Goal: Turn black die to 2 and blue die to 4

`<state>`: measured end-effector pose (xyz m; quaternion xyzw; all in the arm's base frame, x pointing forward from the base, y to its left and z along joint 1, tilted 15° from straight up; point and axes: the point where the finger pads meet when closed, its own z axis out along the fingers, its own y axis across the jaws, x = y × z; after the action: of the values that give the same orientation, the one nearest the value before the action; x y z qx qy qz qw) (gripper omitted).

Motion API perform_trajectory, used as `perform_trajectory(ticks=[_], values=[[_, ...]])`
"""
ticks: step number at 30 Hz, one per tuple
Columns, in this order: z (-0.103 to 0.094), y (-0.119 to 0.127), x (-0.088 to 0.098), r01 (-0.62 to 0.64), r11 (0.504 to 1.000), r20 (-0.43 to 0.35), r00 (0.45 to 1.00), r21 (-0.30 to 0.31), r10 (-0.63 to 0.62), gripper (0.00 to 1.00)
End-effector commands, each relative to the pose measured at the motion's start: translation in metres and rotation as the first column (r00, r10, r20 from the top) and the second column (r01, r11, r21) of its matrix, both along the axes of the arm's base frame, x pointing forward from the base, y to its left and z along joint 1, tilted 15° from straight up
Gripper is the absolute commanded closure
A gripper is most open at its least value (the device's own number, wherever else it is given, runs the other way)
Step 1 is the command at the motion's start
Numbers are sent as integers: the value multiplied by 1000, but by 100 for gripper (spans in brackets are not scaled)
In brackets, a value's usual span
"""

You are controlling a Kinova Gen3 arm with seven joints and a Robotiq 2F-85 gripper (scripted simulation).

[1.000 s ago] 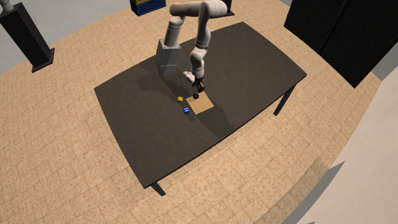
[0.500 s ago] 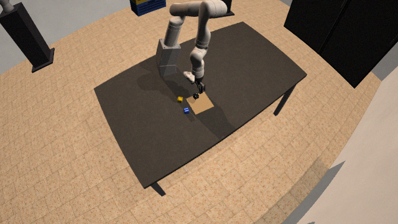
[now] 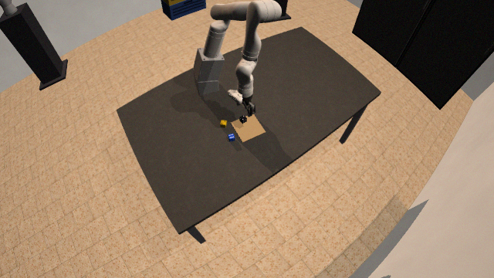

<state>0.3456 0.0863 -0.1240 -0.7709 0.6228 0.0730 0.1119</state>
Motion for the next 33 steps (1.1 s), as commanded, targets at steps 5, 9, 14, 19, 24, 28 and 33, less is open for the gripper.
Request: perform_trajectory(ticks=[5,9,14,19,24,28,33], values=[[-1,-2,7,-118,993,42,992,0,118,0],[-2,-4,13,-246,969,86,965,-7,246,0],[-4,-8,23,-446,895,153,882,-34,445,0],[-5,-11,29,-574,816,195,795,-63,574,0],[-8,-18,40,-772,621,255,578,-134,775,0],[-10,-25,47,-887,411,283,348,-208,894,0],[-12,-32,53,-935,234,288,154,-268,945,0]])
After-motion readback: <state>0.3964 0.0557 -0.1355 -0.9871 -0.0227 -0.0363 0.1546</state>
